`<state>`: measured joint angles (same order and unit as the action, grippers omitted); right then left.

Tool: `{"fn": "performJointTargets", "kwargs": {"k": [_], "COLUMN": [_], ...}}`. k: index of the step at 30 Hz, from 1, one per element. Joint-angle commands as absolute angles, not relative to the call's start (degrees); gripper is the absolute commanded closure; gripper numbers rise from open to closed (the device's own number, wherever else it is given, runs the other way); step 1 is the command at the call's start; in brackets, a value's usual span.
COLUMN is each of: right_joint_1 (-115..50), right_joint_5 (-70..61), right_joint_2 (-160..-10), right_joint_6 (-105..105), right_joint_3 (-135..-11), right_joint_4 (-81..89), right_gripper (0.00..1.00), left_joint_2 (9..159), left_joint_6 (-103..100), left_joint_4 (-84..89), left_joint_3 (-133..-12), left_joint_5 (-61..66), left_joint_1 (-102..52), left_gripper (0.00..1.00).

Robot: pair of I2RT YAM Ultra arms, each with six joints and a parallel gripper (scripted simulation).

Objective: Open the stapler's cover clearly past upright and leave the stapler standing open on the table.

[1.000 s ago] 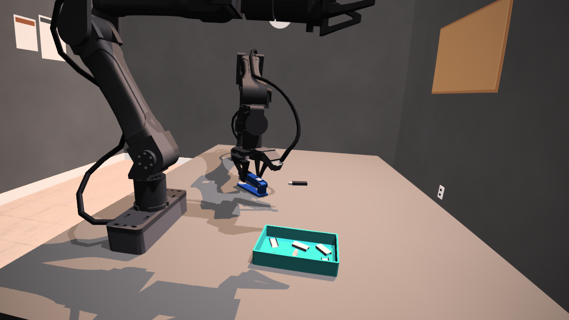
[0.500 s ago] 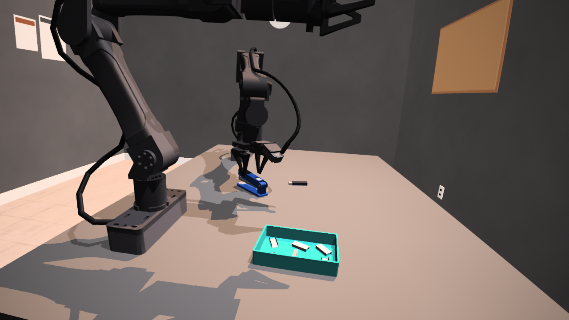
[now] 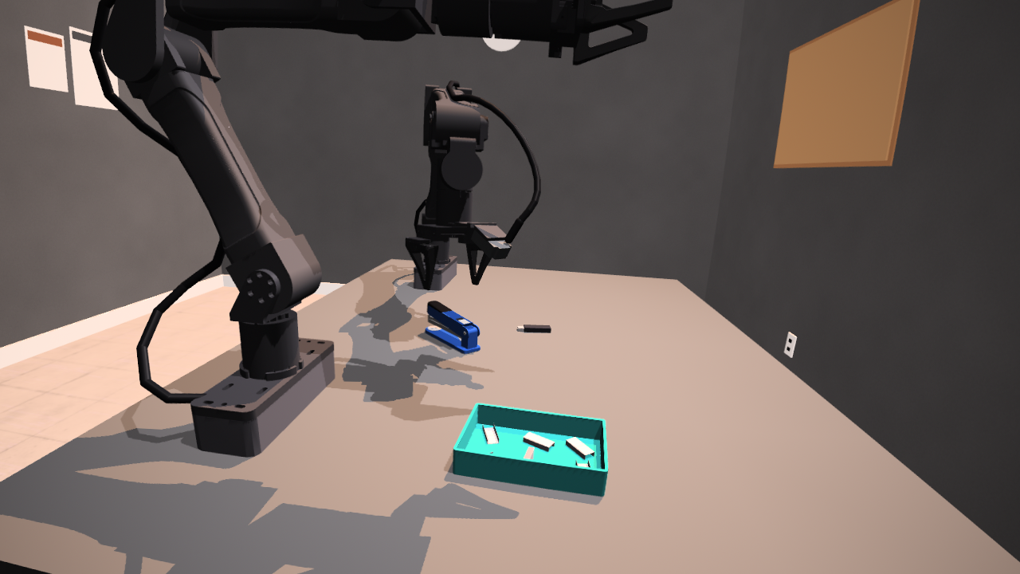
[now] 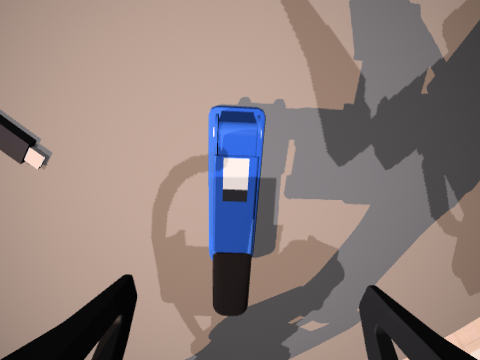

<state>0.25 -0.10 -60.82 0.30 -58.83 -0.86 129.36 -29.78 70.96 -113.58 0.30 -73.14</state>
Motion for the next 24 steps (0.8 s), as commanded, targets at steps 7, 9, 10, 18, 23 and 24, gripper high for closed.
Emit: {"fn": "performJointTargets", "kwargs": {"k": [7, 9, 10, 18, 23, 24], "right_joint_1": [0.01, 0.01, 0.01, 0.01, 0.01, 0.01], "right_joint_5": [-0.01, -0.01, -0.01, -0.01, -0.01, -0.01], "right_joint_2": [-59.8, -59.8, -59.8, -59.8, -59.8, -59.8], "right_joint_6": [0.0, 0.0, 0.0, 0.0, 0.0, 0.0], "right_joint_3": [-60.35, -60.35, -60.35, -60.35, -60.35, -60.35], "right_joint_4": [-0.42, -0.42, -0.42, -0.42, -0.42, -0.42], "right_gripper": [0.0, 0.0, 0.0, 0.0, 0.0, 0.0], "left_joint_2": [128.0, 126.09, 124.87, 111.5, 98.11, 95.42], "left_joint_6": [-30.84, -31.19, -31.39, -31.39, -30.09, -29.52], "left_joint_4": [70.54, 69.12, 68.39, 63.76, 60.27, 59.56], "left_joint_3": [-111.92, -109.87, -108.58, -94.22, -84.0, -82.11], "left_joint_5": [-2.33, -4.15, -5.23, -15.55, -21.32, -22.79], "left_joint_1": [-72.52, -72.26, -72.09, -69.6, -66.79, -66.01], "left_gripper": [0.0, 0.0, 0.0, 0.0, 0.0, 0.0]}}
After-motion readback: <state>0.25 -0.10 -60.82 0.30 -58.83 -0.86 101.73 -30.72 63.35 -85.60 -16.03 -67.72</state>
